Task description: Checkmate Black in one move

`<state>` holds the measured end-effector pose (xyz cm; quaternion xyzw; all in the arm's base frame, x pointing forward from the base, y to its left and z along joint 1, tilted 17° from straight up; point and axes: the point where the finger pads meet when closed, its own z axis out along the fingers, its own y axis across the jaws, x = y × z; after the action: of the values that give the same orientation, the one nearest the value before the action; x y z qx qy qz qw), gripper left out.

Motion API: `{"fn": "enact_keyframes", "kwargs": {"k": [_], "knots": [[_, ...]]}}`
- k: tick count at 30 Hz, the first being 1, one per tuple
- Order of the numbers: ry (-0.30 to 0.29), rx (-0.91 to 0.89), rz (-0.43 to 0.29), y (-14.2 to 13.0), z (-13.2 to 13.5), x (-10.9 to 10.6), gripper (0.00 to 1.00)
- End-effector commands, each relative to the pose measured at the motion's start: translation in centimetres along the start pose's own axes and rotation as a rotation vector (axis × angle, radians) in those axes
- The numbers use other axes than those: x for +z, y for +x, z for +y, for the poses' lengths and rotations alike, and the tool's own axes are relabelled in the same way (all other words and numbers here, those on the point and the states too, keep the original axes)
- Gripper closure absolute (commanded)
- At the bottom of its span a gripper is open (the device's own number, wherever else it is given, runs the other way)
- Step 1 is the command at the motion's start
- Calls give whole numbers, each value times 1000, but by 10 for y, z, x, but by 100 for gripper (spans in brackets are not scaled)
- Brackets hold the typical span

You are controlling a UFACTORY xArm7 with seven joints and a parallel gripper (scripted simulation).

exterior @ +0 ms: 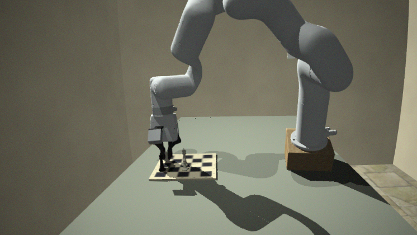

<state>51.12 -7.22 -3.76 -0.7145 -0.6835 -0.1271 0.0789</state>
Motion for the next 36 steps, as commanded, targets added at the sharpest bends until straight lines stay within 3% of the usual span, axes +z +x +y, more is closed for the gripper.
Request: {"fn": "enact_keyframes", "kwargs": {"k": [1, 36], "knots": [[-4, 0, -1, -1, 2, -2, 100], [-4, 0, -1, -1, 2, 2, 100]]}}
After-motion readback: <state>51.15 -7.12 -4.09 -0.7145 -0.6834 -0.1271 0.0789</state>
